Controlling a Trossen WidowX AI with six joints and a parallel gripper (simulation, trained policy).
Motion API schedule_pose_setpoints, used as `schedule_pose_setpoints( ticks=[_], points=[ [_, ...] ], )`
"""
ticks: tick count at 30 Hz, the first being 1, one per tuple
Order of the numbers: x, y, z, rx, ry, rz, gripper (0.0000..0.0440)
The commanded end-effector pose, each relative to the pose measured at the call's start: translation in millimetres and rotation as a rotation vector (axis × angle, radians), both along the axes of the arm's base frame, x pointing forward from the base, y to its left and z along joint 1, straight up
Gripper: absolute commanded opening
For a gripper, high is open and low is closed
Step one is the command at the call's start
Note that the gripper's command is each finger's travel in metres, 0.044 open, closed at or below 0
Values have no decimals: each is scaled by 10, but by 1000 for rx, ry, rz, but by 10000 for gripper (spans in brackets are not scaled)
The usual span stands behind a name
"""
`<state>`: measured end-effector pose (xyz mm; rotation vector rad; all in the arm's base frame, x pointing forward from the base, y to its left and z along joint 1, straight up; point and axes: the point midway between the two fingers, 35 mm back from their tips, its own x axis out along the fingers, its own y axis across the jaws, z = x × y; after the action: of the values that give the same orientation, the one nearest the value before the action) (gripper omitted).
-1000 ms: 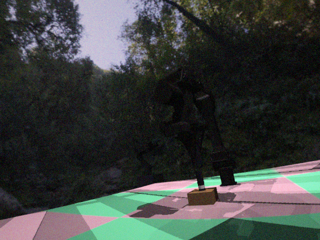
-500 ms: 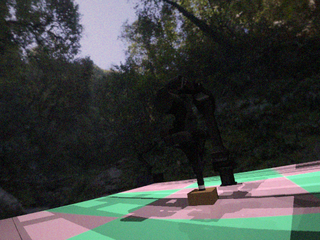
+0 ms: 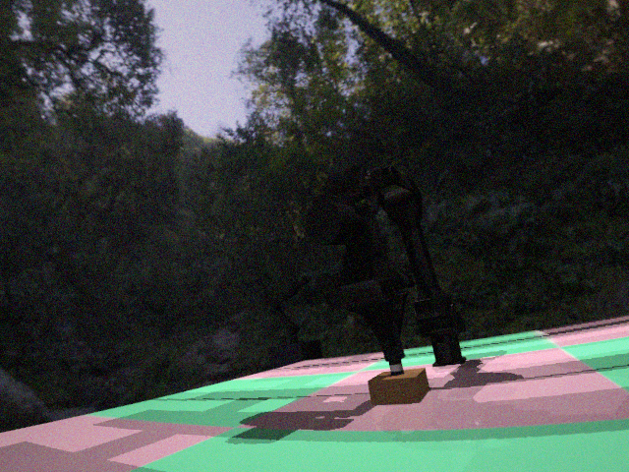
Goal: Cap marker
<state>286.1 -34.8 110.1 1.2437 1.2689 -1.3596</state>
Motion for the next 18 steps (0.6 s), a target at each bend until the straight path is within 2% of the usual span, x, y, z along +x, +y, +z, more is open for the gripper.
schedule_pose_setpoints(
  ticks=[1, 14, 18],
  points=[
    [-116, 25, -147, 14, 56, 17, 106],
    [-154, -4, -147, -26, 81, 77, 433],
    [-107, -19, -60, -47, 56, 96, 440]
  ],
)
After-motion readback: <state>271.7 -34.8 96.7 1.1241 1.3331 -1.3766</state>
